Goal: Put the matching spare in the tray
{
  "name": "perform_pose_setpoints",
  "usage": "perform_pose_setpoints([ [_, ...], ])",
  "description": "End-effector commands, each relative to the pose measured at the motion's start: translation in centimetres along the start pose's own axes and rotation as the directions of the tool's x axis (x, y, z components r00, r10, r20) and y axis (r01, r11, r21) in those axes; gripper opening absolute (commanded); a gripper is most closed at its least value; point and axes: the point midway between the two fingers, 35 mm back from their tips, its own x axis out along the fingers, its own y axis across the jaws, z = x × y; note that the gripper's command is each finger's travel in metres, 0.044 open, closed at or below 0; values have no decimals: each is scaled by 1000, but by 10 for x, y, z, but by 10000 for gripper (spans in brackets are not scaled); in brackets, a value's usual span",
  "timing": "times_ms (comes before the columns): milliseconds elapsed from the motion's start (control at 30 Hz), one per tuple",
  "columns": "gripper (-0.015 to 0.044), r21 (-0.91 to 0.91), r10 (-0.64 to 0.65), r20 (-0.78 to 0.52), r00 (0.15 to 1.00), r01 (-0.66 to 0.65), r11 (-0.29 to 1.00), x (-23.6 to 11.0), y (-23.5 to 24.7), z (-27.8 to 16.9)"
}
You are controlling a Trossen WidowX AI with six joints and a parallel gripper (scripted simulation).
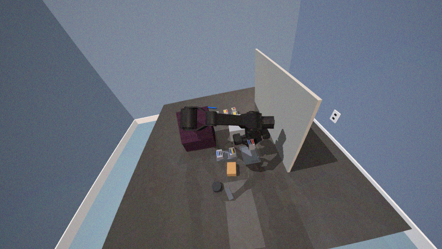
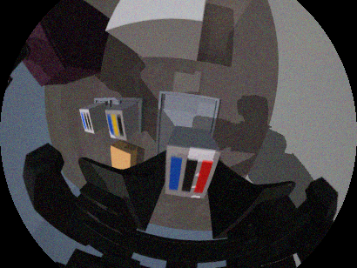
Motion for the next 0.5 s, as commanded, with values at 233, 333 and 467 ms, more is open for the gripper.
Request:
perform_pose_setpoints([
  [233,0,-8,-2,2,1000,2,1000,12,0,2],
  [333,0,-8,-2,2,1000,2,1000,15,1,1],
  [467,0,-8,-2,1,1000,2,1000,19,1,1],
])
